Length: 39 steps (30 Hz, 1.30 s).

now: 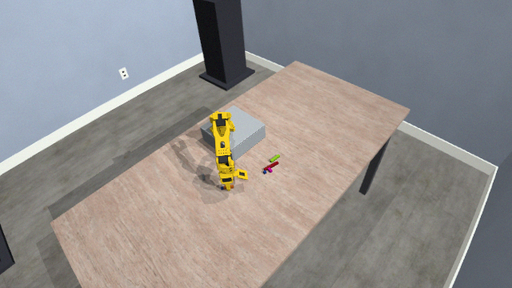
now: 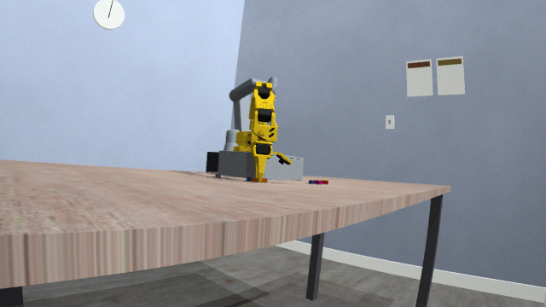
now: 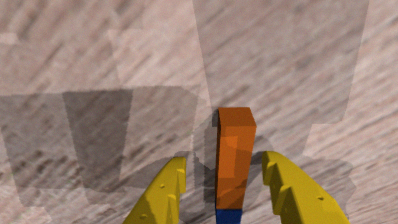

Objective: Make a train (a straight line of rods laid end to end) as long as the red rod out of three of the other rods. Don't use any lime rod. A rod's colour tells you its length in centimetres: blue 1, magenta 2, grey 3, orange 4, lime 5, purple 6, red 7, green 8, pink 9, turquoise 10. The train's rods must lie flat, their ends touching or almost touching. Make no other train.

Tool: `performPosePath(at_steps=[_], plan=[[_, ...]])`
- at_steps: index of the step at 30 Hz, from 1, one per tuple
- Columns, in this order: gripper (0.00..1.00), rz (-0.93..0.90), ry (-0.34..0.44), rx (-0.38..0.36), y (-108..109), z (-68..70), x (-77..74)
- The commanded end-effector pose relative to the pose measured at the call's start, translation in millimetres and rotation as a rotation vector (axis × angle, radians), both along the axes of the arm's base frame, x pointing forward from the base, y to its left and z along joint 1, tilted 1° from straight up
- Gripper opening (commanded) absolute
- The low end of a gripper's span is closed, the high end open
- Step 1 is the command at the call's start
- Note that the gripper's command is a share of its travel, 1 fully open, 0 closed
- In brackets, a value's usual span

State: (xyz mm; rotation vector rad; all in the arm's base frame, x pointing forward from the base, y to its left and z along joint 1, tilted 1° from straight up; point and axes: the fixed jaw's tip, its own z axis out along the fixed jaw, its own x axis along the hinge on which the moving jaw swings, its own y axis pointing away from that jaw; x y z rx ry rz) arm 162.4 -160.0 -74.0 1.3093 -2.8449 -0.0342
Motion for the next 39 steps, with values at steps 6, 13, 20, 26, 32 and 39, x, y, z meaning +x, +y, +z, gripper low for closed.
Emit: performPosePath(at_steps=[6, 13, 20, 26, 32, 39], plan=[[0.17, -0.004, -0.005, -0.003, -1, 2.5, -1.8], [0.17, -0.004, -0.005, -0.003, -2, 6.5, -1.7], [0.17, -0.004, -0.005, -0.003, -2, 14.9, -1.6], [0.17, -0.004, -0.005, -0.003, -2, 20.1, -1.7], [0.17, -0.004, -0.005, -0.003, -2, 21.2, -1.8], [0.17, -0.004, -0.005, -0.003, -2, 22.3, -1.7]])
